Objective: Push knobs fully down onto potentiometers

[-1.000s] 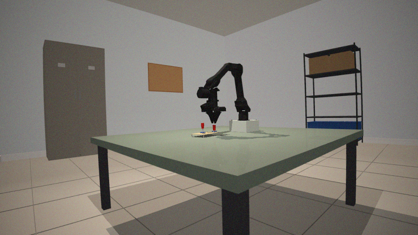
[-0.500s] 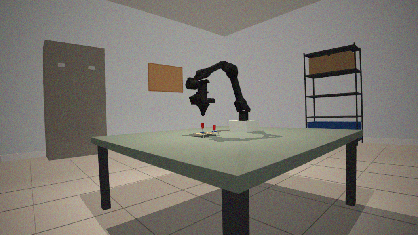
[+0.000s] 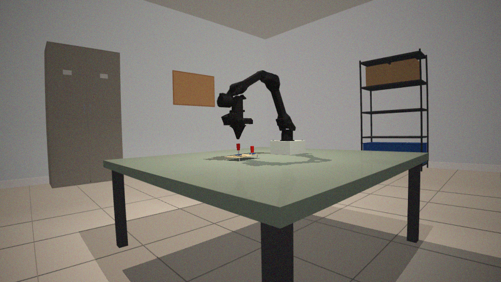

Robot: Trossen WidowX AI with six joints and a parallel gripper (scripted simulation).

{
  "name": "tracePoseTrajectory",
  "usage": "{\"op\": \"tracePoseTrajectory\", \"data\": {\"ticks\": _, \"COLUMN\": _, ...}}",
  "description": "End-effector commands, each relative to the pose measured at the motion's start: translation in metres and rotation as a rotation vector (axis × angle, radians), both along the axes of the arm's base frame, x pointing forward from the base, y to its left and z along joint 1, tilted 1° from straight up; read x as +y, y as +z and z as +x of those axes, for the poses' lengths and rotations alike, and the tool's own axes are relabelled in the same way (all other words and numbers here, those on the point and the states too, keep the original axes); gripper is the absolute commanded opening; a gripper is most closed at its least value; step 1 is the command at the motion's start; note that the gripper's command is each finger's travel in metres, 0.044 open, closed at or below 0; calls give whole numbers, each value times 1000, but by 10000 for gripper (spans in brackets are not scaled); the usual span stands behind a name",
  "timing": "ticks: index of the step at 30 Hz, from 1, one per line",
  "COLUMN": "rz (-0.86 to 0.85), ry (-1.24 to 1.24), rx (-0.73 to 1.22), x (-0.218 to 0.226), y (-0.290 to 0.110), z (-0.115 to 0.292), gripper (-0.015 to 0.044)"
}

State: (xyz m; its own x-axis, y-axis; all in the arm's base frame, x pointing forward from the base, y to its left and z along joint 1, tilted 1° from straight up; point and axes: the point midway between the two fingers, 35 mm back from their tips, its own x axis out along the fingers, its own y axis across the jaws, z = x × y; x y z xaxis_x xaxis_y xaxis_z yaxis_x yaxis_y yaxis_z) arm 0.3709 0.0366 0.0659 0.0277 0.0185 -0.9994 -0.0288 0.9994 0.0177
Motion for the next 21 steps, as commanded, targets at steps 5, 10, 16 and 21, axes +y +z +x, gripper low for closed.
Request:
{"op": "tracePoseTrajectory", "data": {"ticks": 5, "rz": 4, "ry": 7, "rx": 3, "x": 1, "y": -14, "z": 0, "gripper": 0}}
{"op": "tracePoseTrajectory", "data": {"ticks": 10, "rz": 4, "ry": 7, "rx": 3, "x": 1, "y": -18, "z": 0, "gripper": 0}}
{"op": "tracePoseTrajectory", "data": {"ticks": 16, "rz": 4, "ry": 7, "rx": 3, "x": 1, "y": -17, "z": 0, "gripper": 0}}
{"op": "tracePoseTrajectory", "data": {"ticks": 21, "rz": 4, "ry": 7, "rx": 3, "x": 1, "y": -18, "z": 0, "gripper": 0}}
